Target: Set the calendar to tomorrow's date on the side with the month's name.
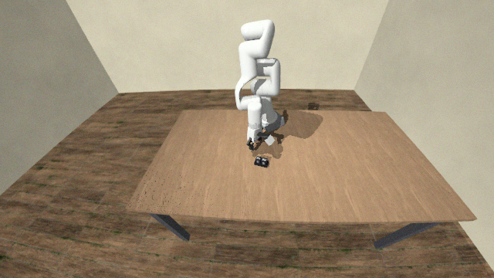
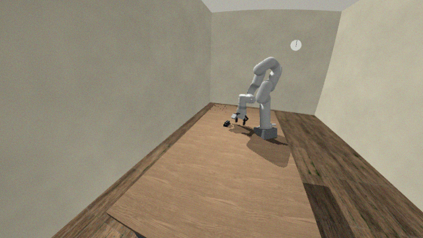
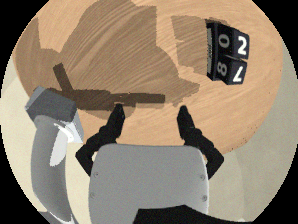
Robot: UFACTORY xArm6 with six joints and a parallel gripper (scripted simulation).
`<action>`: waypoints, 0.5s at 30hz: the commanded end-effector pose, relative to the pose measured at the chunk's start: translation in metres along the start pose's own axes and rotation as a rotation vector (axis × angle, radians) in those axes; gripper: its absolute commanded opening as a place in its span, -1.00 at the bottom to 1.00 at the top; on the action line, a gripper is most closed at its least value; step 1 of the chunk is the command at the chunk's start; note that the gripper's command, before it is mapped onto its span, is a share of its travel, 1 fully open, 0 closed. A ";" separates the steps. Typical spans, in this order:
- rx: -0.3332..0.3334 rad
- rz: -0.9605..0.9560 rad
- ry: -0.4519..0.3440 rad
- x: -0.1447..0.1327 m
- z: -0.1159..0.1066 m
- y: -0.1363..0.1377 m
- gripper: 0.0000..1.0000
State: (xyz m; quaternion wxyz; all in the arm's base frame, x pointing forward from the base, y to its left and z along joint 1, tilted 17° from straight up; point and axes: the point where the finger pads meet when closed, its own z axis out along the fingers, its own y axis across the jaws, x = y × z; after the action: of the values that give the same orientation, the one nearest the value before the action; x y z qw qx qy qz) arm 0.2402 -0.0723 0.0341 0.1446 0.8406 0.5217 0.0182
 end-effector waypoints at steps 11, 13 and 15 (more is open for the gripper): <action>-0.002 0.000 0.000 0.000 -0.001 0.001 1.00; -0.002 0.000 0.000 0.000 -0.004 0.001 1.00; -0.002 0.000 0.000 0.000 -0.009 0.001 1.00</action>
State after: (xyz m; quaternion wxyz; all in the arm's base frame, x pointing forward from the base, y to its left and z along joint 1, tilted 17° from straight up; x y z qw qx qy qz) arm 0.2398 -0.0719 0.0357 0.1449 0.8405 0.5217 0.0179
